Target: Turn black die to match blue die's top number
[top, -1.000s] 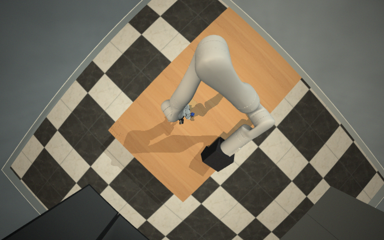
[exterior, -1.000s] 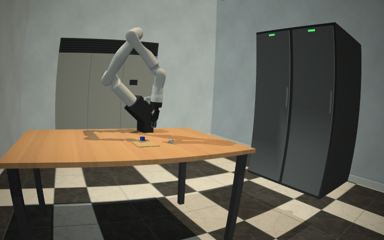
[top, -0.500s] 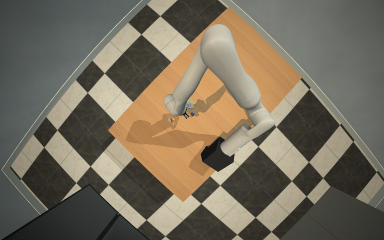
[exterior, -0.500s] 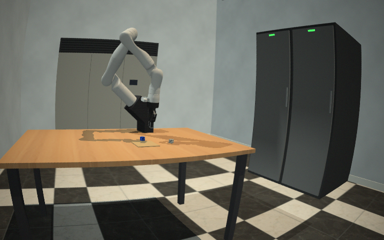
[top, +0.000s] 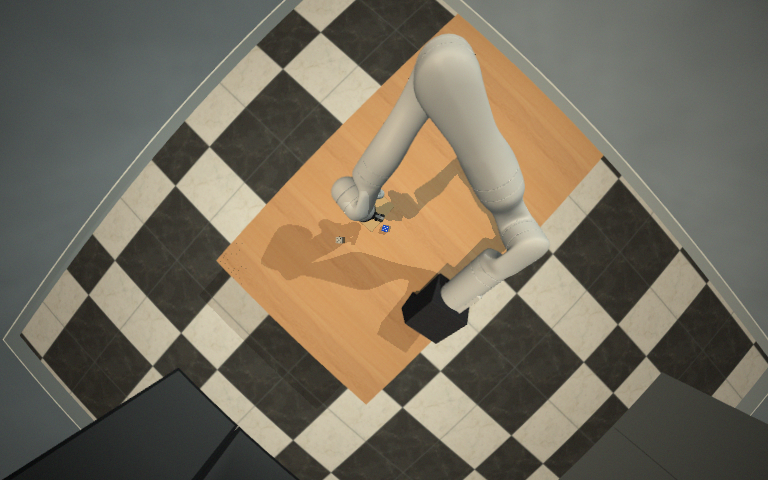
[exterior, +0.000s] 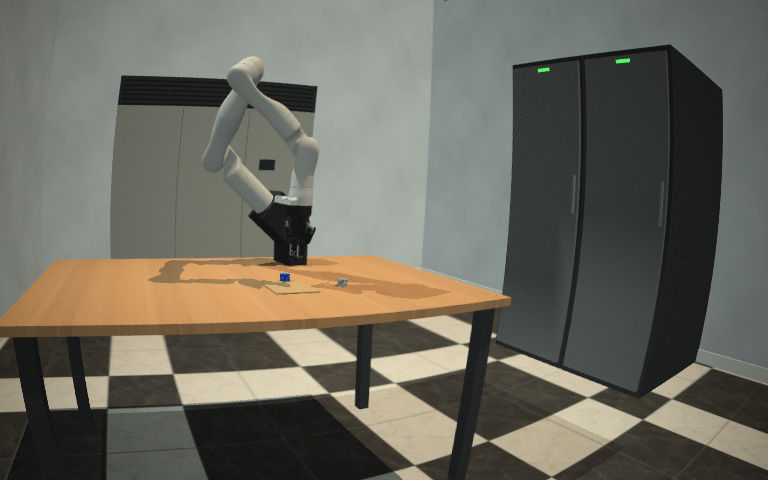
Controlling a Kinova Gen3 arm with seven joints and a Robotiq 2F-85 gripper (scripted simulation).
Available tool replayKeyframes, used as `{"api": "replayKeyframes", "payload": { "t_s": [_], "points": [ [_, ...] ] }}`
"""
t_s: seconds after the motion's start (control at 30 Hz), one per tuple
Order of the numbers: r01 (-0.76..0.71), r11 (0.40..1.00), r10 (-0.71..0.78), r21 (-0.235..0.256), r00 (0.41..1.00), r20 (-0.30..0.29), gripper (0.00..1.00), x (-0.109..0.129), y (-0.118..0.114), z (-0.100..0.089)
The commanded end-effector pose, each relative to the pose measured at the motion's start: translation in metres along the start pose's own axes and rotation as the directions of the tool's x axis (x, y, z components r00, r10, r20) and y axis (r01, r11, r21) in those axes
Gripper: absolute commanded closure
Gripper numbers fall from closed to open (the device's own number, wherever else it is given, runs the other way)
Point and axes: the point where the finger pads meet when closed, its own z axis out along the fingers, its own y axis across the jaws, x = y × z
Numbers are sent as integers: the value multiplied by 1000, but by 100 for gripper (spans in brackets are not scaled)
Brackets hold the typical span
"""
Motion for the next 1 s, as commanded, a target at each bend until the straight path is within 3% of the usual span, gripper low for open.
{"api": "replayKeyframes", "payload": {
  "t_s": [0.0,0.43,0.97],
  "points": [
    [45,999,-45,4,999,4,79,6,-1,0],
    [367,930,-367,31,930,-17,79,28,-8,-1],
    [518,854,-517,41,855,-37,79,40,-13,-1]
  ]
}}
